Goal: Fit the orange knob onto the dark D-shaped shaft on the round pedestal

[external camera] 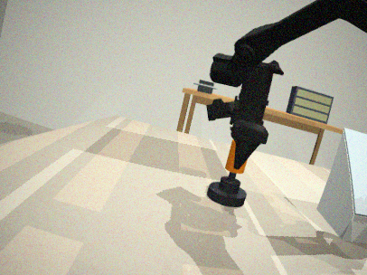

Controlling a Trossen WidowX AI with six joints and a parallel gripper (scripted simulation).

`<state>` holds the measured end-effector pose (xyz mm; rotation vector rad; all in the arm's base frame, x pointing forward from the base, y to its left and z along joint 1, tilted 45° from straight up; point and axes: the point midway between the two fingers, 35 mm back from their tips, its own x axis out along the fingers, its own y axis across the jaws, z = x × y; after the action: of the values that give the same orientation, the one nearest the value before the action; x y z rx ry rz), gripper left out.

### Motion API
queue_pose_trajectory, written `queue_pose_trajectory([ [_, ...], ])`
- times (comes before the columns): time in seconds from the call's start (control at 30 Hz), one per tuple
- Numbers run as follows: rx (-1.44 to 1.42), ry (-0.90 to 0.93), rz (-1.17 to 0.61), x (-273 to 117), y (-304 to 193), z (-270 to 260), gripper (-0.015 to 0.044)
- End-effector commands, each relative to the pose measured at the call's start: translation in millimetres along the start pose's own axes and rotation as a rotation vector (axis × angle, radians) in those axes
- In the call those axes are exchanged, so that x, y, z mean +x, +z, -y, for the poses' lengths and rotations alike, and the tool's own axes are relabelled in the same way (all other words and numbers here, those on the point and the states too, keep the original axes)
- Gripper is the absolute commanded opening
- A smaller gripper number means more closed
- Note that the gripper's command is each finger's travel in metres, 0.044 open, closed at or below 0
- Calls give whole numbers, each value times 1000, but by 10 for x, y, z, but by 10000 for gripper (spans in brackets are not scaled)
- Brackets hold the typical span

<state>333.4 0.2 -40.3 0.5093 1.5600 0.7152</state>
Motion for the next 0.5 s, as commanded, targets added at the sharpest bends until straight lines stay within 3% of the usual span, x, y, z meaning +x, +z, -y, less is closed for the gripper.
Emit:
queue_pose_trajectory([
  [0.0,4,3,2,65,3,-9,0],
  [0.47,0,3,2,60,12,-15,0],
])
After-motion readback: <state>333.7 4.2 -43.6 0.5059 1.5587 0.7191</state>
